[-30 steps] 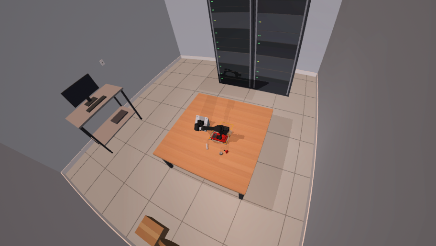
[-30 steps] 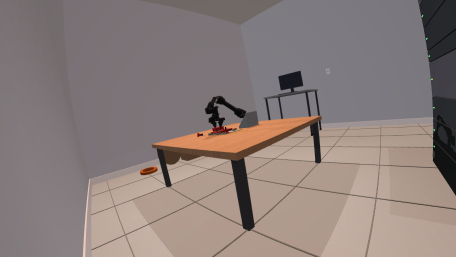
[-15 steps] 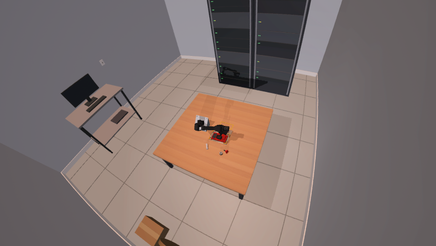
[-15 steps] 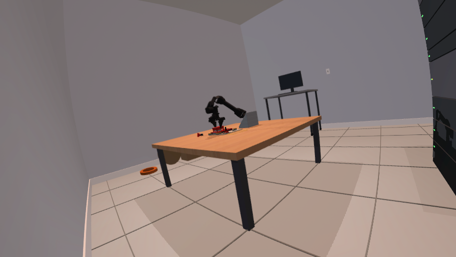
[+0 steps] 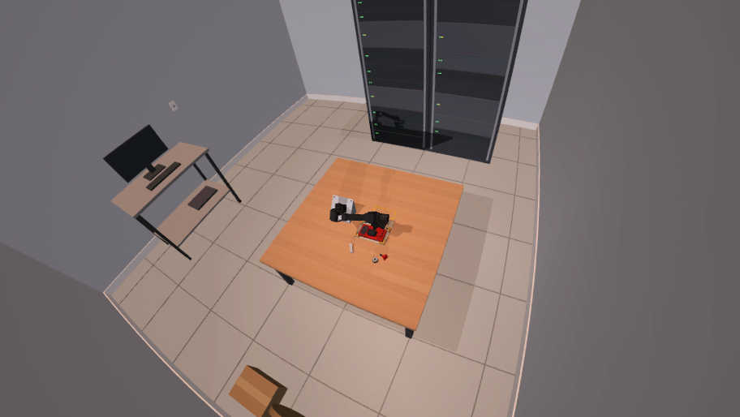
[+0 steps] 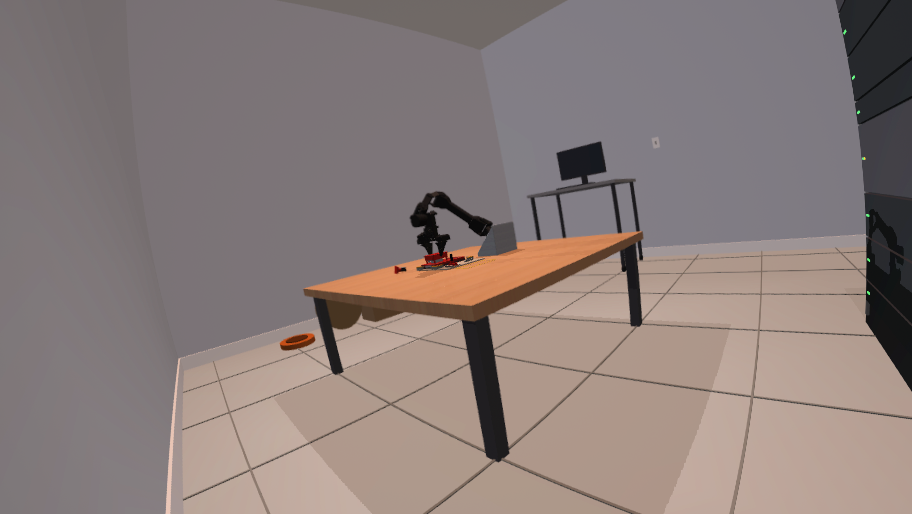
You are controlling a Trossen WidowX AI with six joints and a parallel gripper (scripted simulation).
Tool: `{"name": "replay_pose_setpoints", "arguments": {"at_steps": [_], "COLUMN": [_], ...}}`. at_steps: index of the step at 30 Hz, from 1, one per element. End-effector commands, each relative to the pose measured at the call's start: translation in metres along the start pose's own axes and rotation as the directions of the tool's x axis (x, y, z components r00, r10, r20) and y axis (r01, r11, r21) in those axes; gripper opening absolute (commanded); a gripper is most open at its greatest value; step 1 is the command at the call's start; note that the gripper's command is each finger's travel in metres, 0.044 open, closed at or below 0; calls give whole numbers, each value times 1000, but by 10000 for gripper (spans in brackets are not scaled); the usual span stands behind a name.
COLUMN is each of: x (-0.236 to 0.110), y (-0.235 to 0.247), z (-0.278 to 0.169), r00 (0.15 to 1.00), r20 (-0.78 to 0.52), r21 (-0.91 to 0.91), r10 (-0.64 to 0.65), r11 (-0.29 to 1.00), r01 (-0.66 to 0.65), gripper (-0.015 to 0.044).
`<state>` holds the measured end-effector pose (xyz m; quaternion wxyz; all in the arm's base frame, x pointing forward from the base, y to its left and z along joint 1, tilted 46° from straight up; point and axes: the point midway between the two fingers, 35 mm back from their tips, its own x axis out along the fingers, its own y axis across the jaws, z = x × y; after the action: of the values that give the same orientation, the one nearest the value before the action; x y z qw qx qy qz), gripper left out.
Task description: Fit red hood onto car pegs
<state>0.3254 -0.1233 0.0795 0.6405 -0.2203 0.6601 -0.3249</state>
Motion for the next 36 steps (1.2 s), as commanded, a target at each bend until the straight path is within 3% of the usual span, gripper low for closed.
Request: {"name": "replay_pose_setpoints", "arguments": {"at_steps": [1, 36], "x": [1, 13], "y": [0, -1], "z": [0, 0], "r00": [1000, 1000], "r20": [1, 1], "r21": [-2, -2], "r10": [-4, -5], "r11": [1000, 1000], "r01": [4, 5], "gripper": [0, 0]}}
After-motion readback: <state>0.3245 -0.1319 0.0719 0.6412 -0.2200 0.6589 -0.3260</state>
